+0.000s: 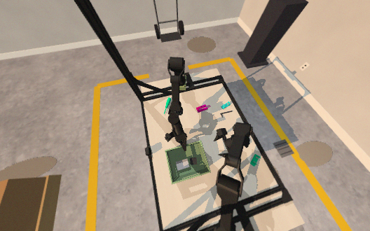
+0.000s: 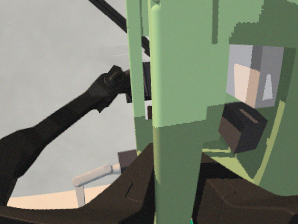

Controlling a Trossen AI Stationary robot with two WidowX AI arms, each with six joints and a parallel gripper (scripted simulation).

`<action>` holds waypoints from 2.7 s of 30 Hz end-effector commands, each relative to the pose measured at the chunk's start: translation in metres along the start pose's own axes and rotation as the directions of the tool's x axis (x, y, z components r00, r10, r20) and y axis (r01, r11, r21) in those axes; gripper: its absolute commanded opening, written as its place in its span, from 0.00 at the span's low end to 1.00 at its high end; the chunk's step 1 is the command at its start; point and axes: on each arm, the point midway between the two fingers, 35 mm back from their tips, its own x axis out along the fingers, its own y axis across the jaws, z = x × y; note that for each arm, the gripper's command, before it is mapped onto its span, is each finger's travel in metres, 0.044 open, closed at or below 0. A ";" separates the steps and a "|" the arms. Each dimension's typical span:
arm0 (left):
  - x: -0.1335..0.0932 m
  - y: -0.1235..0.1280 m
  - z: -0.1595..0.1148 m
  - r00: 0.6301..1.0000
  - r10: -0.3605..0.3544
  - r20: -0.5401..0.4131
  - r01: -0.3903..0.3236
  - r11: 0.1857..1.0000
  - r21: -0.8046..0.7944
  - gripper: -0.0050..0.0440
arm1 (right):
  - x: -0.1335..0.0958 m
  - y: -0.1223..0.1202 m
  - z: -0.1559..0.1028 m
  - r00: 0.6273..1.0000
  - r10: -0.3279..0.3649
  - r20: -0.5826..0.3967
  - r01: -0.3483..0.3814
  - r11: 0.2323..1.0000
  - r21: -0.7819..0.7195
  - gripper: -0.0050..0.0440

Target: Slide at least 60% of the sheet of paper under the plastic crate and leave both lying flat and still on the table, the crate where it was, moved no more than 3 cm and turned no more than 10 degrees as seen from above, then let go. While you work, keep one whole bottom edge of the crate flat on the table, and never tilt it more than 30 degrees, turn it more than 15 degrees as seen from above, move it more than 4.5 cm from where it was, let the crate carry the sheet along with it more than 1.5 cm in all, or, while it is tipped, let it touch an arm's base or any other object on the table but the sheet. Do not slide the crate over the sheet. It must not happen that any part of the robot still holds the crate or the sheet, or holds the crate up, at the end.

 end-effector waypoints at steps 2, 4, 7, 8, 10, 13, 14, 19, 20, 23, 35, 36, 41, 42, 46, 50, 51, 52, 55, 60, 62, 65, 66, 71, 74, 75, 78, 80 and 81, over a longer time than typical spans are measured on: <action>-0.002 0.030 0.001 0.997 0.076 0.000 -0.076 0.997 -0.021 0.10 | 0.000 -0.001 0.001 1.000 -0.005 0.002 0.005 1.000 0.000 0.92; -0.002 0.030 0.001 0.997 0.076 0.000 -0.076 0.997 -0.021 0.10 | 0.000 -0.001 0.001 1.000 -0.005 0.002 0.005 1.000 0.000 0.92; -0.002 0.030 0.001 0.997 0.076 0.000 -0.076 0.997 -0.021 0.10 | 0.000 -0.001 0.001 1.000 -0.005 0.002 0.005 1.000 0.000 0.92; -0.002 0.030 0.001 0.997 0.076 0.000 -0.076 0.997 -0.021 0.10 | 0.000 -0.001 0.001 1.000 -0.005 0.002 0.005 1.000 0.000 0.92; -0.002 0.030 0.001 0.997 0.076 0.000 -0.076 0.997 -0.021 0.10 | 0.000 -0.001 0.001 1.000 -0.005 0.002 0.005 1.000 0.000 0.92; -0.002 0.030 0.001 0.997 0.076 0.000 -0.076 0.997 -0.021 0.10 | 0.000 -0.001 0.001 1.000 -0.005 0.002 0.005 1.000 0.000 0.92; -0.002 0.030 0.001 0.997 0.076 0.000 -0.076 0.997 -0.021 0.10 | 0.000 -0.001 0.001 1.000 -0.005 0.002 0.005 1.000 0.000 0.92; -0.002 0.030 0.001 0.997 0.076 0.000 -0.076 0.997 -0.021 0.10 | 0.000 -0.001 0.001 1.000 -0.005 0.002 0.005 1.000 0.000 0.92; -0.002 0.030 0.001 0.997 0.076 0.000 -0.076 0.997 -0.021 0.10 | 0.000 -0.001 0.001 1.000 -0.005 0.002 0.005 1.000 0.000 0.92; -0.002 0.030 0.001 0.997 0.076 0.000 -0.076 0.997 -0.021 0.10 | 0.000 -0.001 0.001 1.000 -0.005 0.002 0.005 1.000 0.000 0.92; -0.002 0.030 0.001 0.997 0.076 0.000 -0.076 0.997 -0.021 0.10 | 0.000 -0.001 0.001 1.000 -0.005 0.002 0.005 1.000 0.000 0.92; -0.002 0.030 0.001 0.997 0.076 0.000 -0.076 0.997 -0.021 0.10 | 0.000 -0.001 0.001 1.000 -0.005 0.002 0.005 1.000 0.000 0.92; -0.002 0.030 0.001 0.997 0.076 0.000 -0.076 0.997 -0.021 0.10 | 0.000 -0.001 0.001 1.000 -0.005 0.002 0.005 1.000 0.000 0.92; -0.002 0.030 0.001 0.997 0.076 0.000 -0.076 0.997 -0.021 0.10 | 0.000 -0.001 0.001 1.000 -0.005 0.002 0.005 1.000 0.000 0.92; -0.002 0.030 0.001 0.997 0.076 0.000 -0.076 0.997 -0.021 0.10 | 0.000 -0.001 0.001 1.000 -0.005 0.002 0.005 1.000 0.000 0.92; 0.001 0.028 0.001 0.998 0.063 0.001 -0.063 0.998 -0.020 0.10 | 0.000 -0.001 0.001 1.000 -0.005 0.002 0.005 1.000 0.000 0.92; 0.001 0.027 0.001 0.998 0.065 0.001 -0.065 0.998 -0.020 0.10 | 0.000 -0.001 0.001 1.000 -0.005 0.002 0.005 1.000 0.000 0.92; 0.001 0.025 0.001 0.998 0.067 0.000 -0.067 0.998 -0.021 0.10 | 0.000 -0.001 0.001 1.000 -0.005 0.002 0.005 1.000 0.000 0.92; 0.002 0.022 0.001 0.998 0.069 0.000 -0.069 0.997 -0.021 0.10 | 0.000 -0.001 0.001 1.000 -0.005 0.002 0.005 1.000 0.000 0.92; 0.006 0.006 0.002 0.997 0.072 0.000 -0.072 0.997 -0.021 0.10 | 0.000 -0.001 0.001 1.000 -0.005 0.002 0.005 1.000 0.000 0.92; 0.006 -0.001 0.002 0.997 0.080 0.000 -0.080 0.997 -0.022 0.10 | 0.000 -0.001 0.001 1.000 -0.005 0.002 0.005 1.000 0.000 0.92; 0.005 -0.007 0.002 0.995 0.100 0.000 -0.100 0.995 -0.023 0.10 | 0.000 -0.001 0.001 1.000 -0.005 0.002 0.005 1.000 0.000 0.92; 0.005 -0.009 0.002 0.994 0.107 0.000 -0.107 0.994 -0.023 0.10 | 0.000 -0.001 0.001 1.000 -0.005 0.002 0.005 1.000 0.000 0.92; 0.002 -0.014 0.001 0.991 0.136 -0.001 -0.136 0.990 -0.025 0.10 | 0.000 -0.001 0.001 1.000 -0.005 0.002 0.005 1.000 0.000 0.92; 0.001 -0.018 0.001 0.988 0.153 -0.001 -0.153 0.988 -0.027 0.10 | 0.000 -0.001 0.001 1.000 -0.005 0.002 0.005 1.000 0.000 0.92; 0.002 -0.016 0.001 0.993 0.116 0.000 -0.116 0.993 -0.018 0.15 | 0.000 -0.001 0.001 1.000 -0.005 0.002 0.005 1.000 0.000 0.92; 0.002 -0.016 0.001 0.993 0.116 0.000 -0.116 0.993 -0.018 0.30 | 0.000 -0.001 0.001 1.000 -0.005 0.002 0.005 1.000 0.000 0.92; 0.002 -0.016 0.001 0.993 0.116 0.000 -0.116 0.993 -0.018 0.40 | 0.000 -0.001 0.001 1.000 -0.005 0.002 0.005 1.000 0.000 0.92; 0.002 -0.016 0.001 0.993 0.116 0.000 -0.116 0.993 -0.018 0.44 | 0.000 -0.001 0.001 1.000 -0.005 0.002 0.005 1.000 0.000 0.92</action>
